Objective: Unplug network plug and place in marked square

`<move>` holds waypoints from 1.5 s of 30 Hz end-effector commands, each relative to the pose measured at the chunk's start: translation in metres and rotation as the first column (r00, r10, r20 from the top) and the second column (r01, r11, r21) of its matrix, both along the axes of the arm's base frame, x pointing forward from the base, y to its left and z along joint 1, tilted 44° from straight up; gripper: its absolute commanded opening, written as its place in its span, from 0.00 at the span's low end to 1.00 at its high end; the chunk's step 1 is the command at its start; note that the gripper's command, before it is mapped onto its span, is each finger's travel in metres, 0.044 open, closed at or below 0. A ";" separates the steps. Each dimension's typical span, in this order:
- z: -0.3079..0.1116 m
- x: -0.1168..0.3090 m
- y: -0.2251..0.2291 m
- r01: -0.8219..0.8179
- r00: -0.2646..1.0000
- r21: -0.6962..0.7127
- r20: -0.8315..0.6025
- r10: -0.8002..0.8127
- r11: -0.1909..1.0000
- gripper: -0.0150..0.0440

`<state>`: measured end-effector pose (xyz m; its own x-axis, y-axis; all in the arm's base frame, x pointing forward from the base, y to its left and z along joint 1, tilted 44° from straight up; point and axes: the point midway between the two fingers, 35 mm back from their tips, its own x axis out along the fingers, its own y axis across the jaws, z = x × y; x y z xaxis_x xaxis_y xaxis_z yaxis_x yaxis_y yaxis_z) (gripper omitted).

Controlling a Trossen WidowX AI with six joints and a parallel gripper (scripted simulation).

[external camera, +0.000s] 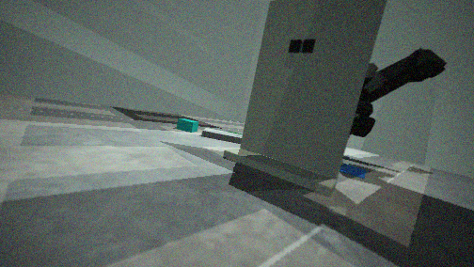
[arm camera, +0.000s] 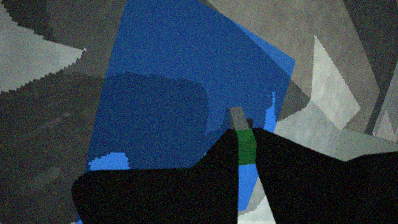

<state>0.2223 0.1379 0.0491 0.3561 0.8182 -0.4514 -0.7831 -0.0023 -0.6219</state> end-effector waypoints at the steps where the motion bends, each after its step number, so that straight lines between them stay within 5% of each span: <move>1: -0.002 0.000 0.001 0.004 1.000 0.000 -0.006 -0.004 1.000 0.25; 14: -0.002 0.000 0.003 0.001 1.000 0.001 0.000 -0.001 1.000 0.25; 20: -0.002 0.000 0.003 0.001 1.000 0.001 0.000 -0.001 1.000 0.52; 45: 0.005 -0.006 -0.012 0.001 1.000 -0.003 -0.004 -0.001 1.000 0.52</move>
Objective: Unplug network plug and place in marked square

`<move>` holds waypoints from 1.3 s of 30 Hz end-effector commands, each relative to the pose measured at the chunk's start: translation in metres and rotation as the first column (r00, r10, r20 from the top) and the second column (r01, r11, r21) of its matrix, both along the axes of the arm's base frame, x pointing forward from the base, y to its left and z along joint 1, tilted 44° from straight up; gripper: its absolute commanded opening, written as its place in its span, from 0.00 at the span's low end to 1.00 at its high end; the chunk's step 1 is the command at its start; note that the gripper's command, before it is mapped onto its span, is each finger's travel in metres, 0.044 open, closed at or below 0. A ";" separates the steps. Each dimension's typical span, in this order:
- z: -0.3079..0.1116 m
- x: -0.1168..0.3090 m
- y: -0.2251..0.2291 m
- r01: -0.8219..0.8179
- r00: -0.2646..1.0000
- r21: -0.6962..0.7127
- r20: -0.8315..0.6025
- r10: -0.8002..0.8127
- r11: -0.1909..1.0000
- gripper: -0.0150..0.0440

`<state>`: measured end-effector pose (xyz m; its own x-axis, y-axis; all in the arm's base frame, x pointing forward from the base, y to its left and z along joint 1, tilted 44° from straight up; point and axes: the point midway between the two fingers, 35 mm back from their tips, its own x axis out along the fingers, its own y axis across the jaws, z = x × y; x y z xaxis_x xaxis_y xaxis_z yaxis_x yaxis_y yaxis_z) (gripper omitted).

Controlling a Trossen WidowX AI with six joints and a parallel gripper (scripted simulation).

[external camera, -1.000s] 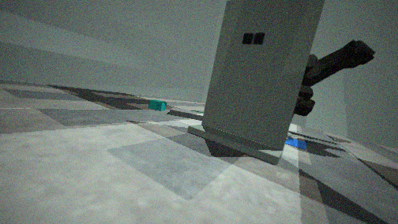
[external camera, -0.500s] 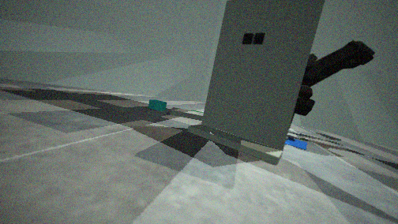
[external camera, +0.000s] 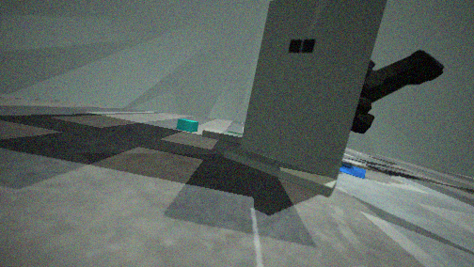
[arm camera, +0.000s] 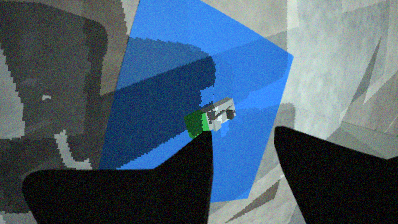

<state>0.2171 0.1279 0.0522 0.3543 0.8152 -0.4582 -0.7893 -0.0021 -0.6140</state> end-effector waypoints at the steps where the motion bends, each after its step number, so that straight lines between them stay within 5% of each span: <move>1: 0.002 -0.001 -0.003 -0.002 1.000 0.001 0.006 0.002 1.000 0.52; 39: 0.019 0.003 -0.028 -0.006 1.000 -0.018 -0.002 0.006 1.000 0.52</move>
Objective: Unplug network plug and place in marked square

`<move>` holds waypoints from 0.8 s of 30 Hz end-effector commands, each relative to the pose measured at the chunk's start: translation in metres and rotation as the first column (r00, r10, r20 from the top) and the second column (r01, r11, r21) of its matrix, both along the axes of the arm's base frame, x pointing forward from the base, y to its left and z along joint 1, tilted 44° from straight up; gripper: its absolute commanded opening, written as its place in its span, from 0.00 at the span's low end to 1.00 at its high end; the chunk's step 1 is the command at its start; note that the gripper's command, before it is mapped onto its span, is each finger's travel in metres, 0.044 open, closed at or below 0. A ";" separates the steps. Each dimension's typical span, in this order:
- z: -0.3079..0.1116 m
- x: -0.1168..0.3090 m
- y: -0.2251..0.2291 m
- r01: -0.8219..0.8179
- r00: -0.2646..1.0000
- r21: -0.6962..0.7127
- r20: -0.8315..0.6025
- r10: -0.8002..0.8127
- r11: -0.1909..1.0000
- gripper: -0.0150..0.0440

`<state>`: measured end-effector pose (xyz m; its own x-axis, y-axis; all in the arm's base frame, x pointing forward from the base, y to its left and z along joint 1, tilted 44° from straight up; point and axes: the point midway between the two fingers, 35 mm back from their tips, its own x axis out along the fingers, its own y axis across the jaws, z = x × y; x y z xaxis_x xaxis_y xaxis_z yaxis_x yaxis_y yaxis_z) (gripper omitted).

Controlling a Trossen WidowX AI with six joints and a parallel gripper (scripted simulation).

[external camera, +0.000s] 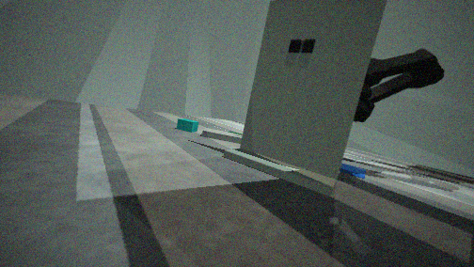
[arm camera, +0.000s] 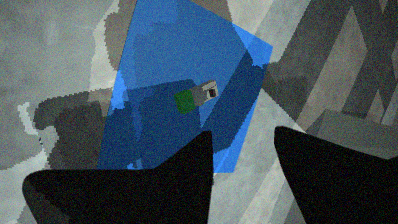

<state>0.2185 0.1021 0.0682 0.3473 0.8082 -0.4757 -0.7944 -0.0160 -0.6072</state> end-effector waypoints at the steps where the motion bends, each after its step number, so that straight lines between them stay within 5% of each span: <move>1: 0.003 0.002 -0.003 -0.003 1.000 0.000 0.006 0.003 1.000 0.52; 24: 0.018 0.004 -0.019 -0.005 1.000 -0.002 0.003 0.005 1.000 0.52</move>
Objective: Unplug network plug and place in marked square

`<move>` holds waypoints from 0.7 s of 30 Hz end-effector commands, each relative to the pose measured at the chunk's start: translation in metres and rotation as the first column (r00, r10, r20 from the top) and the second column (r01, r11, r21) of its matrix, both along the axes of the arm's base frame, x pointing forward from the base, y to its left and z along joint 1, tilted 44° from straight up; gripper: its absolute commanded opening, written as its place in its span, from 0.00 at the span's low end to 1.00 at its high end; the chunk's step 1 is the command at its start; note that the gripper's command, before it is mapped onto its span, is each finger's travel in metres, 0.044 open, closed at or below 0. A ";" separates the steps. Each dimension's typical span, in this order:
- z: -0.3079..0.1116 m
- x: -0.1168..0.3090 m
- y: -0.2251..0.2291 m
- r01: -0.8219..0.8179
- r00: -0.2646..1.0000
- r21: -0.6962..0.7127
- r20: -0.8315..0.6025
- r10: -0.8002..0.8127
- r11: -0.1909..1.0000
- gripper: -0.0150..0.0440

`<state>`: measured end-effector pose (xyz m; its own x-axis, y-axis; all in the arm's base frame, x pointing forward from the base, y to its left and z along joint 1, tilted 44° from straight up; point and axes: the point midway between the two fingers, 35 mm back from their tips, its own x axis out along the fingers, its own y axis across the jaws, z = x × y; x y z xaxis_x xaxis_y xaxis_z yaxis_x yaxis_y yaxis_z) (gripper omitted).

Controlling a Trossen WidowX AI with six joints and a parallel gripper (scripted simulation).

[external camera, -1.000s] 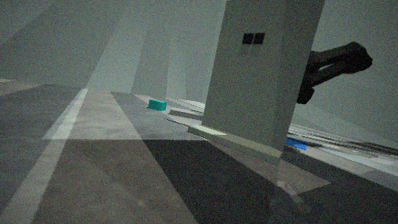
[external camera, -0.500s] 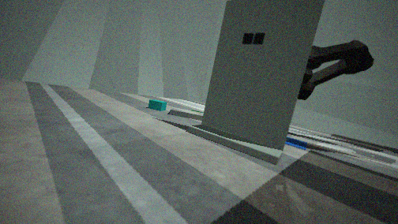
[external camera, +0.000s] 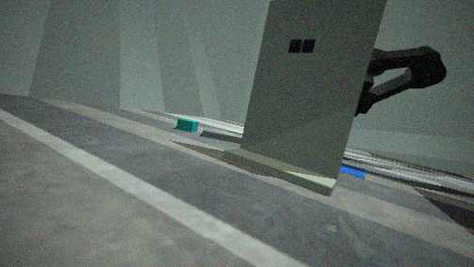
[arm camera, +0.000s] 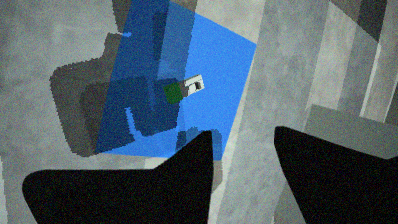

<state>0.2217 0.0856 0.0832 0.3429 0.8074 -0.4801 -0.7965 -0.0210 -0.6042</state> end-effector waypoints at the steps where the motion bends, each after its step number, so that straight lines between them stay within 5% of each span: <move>1: 0.004 0.001 -0.003 -0.002 1.000 0.002 0.007 0.002 1.000 0.52; 21: 0.020 0.001 -0.016 0.001 1.000 0.011 0.009 -0.001 1.000 0.52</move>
